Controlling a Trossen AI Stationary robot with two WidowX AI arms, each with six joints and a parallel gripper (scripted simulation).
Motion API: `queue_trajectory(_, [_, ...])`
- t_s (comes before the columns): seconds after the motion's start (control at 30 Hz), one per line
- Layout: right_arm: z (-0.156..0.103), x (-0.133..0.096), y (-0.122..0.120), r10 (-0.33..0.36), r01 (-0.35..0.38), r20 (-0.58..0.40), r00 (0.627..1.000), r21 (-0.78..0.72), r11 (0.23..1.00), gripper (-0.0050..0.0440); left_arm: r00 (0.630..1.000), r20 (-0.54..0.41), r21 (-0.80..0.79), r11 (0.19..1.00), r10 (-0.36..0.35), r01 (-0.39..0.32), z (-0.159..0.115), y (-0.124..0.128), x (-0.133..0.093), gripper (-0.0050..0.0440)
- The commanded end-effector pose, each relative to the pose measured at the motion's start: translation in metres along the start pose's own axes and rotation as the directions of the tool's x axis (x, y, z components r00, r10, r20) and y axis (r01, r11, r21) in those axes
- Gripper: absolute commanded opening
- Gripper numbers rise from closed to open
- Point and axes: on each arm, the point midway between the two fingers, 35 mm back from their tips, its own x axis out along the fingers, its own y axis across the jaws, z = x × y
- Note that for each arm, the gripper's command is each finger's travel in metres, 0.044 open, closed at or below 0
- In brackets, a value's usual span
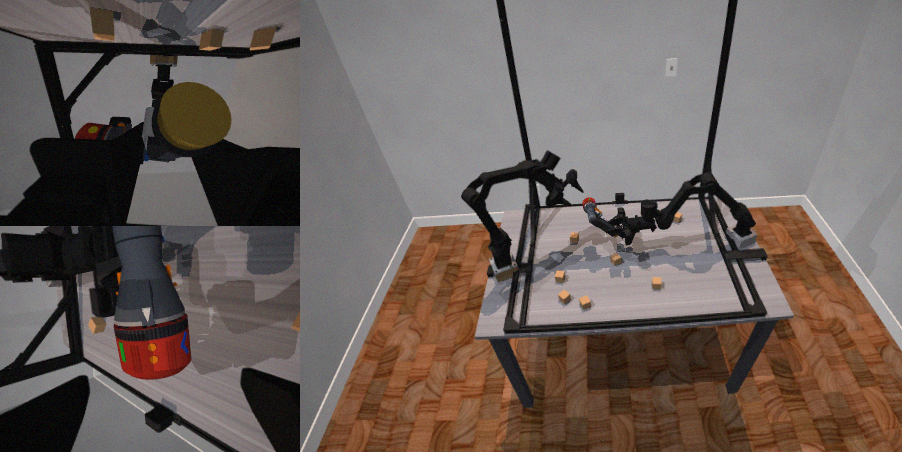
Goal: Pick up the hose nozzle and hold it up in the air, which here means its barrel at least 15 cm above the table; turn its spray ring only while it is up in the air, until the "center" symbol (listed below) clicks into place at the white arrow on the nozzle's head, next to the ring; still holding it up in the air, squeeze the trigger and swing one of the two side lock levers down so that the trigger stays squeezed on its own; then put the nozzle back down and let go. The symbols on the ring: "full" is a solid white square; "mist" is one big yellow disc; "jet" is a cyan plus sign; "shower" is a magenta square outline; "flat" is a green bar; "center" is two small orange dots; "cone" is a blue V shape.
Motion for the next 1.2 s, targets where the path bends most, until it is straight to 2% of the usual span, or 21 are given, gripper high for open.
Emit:
queue_trajectory(0.0, [0.002, -0.001, -0.006, 0.046, -0.046, -0.005, 0.999, -0.001, 0.999, 0.04, 1.0, -0.026, -0.007, 1.0, -0.002, 0.001, -0.009, 0.0, 0.002, 0.0])
queue_trajectory(0.2, [0.003, 0.0, -0.015, 0.162, -0.162, -0.016, 0.987, 0.003, 0.987, 0.04, 1.0, -0.026, -0.007, 1.0, -0.002, 0.001, -0.009, 0.0, 0.002, 0.0])
queue_trajectory(0.33, [0.004, 0.001, -0.021, 0.184, -0.184, -0.018, 0.983, 0.004, 0.983, 0.04, 1.0, -0.026, -0.007, 1.0, -0.002, 0.001, -0.009, 0.0, 0.002, 0.0])
queue_trajectory(0.43, [0.004, 0.003, -0.024, 0.236, -0.236, -0.023, 0.971, 0.005, 0.972, 0.04, 1.0, -0.026, -0.007, 1.0, -0.002, 0.001, -0.009, 0.0, 0.002, 0.0])
queue_trajectory(0.5, [0.004, 0.003, -0.024, 0.236, -0.236, -0.023, 0.971, 0.005, 0.972, 0.04, 1.0, -0.026, -0.007, 1.0, -0.002, 0.001, -0.009, 0.0, 0.002, 0.0])
queue_trajectory(0.77, [0.005, 0.007, -0.037, 0.37, -0.37, -0.034, 0.928, 0.012, 0.929, 0.04, 1.0, -0.026, -0.007, 1.0, -0.002, 0.001, -0.009, 0.0, 0.002, 0.0])
queue_trajectory(1.17, [0.006, 0.013, -0.048, 0.475, -0.474, -0.043, 0.879, 0.017, 0.88, 0.04, 1.0, -0.026, -0.007, 1.0, -0.002, 0.001, -0.009, 0.0, 0.002, 0.0])
